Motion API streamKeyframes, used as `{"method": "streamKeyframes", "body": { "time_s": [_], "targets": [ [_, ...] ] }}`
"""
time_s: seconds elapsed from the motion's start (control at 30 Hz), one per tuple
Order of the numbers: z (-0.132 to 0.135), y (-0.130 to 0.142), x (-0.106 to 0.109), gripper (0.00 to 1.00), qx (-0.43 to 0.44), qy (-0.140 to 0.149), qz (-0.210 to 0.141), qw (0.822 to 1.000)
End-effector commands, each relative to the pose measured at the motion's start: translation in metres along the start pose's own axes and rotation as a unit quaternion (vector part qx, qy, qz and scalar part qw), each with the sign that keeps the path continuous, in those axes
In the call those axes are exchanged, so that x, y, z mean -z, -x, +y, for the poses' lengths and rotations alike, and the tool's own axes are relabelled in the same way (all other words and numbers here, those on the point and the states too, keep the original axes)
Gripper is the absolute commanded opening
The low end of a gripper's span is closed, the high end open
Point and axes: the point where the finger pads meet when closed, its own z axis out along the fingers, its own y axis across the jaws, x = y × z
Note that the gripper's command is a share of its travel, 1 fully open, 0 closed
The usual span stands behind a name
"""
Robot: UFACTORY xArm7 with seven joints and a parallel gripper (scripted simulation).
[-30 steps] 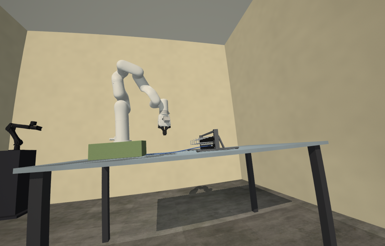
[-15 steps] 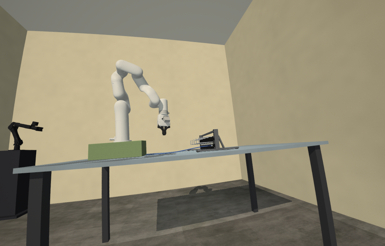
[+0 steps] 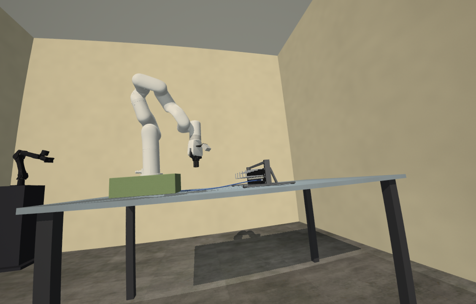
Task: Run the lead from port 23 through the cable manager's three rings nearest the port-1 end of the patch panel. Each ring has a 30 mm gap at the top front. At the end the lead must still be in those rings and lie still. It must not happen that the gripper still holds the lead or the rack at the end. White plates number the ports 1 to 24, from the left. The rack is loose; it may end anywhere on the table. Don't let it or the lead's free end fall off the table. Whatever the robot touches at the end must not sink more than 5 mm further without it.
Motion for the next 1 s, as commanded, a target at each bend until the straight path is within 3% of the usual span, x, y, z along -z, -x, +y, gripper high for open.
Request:
{"method": "streamKeyframes", "body": {
  "time_s": [0.0, 0.07, 0.1, 0.97],
  "targets": [
    [0.0037, 0.0002, 0.0017, 0.0, 0.027, -0.01, -0.005, 1.0],
    [0.0042, 0.0005, 0.0016, 0.0, 0.03, -0.01, -0.005, 0.999],
    [0.0042, 0.0005, 0.0016, 0.33, 0.03, -0.01, -0.005, 0.999],
    [0.0042, 0.0005, 0.0016, 0.33, 0.03, -0.01, -0.005, 0.999]
  ]
}}
